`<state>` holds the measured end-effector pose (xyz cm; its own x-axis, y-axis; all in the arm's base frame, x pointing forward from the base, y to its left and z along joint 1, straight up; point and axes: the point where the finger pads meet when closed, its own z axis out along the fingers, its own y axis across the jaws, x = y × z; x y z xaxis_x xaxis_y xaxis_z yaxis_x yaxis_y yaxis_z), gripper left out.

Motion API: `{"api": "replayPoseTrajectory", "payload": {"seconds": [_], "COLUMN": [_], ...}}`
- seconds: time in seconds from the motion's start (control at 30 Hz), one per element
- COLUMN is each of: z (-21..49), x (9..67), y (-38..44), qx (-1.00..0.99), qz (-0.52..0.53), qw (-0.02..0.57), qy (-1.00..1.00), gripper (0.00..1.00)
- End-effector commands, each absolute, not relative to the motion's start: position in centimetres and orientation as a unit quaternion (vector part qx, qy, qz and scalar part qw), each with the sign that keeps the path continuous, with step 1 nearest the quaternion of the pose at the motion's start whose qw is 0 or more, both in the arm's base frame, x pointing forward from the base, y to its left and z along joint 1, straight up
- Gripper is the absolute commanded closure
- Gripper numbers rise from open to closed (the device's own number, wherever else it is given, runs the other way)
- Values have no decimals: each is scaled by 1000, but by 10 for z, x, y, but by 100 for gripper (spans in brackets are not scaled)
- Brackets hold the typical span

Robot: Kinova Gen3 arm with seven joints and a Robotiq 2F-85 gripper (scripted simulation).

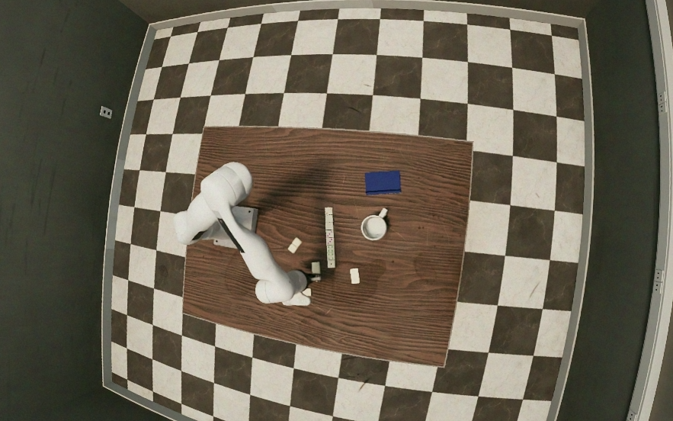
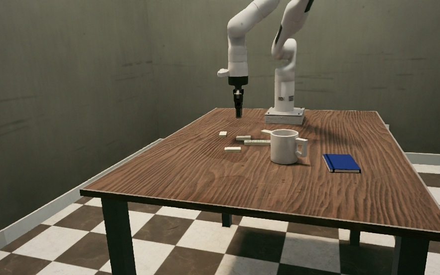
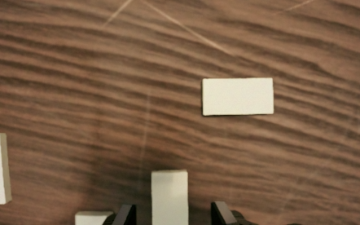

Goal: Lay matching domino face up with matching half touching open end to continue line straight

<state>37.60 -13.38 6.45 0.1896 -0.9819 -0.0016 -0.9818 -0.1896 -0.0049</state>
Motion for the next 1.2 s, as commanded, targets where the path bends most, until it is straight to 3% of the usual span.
{"api": "replayPoseTrajectory", "payload": {"seconds": [0.0, 1.17], "z": [65, 62], "x": [376, 376], "y": [-134, -134], "qx": [-771, -771], "qz": [-2, -1], "qw": [3, 3], "qy": [637, 637], "gripper": [50, 50]}}
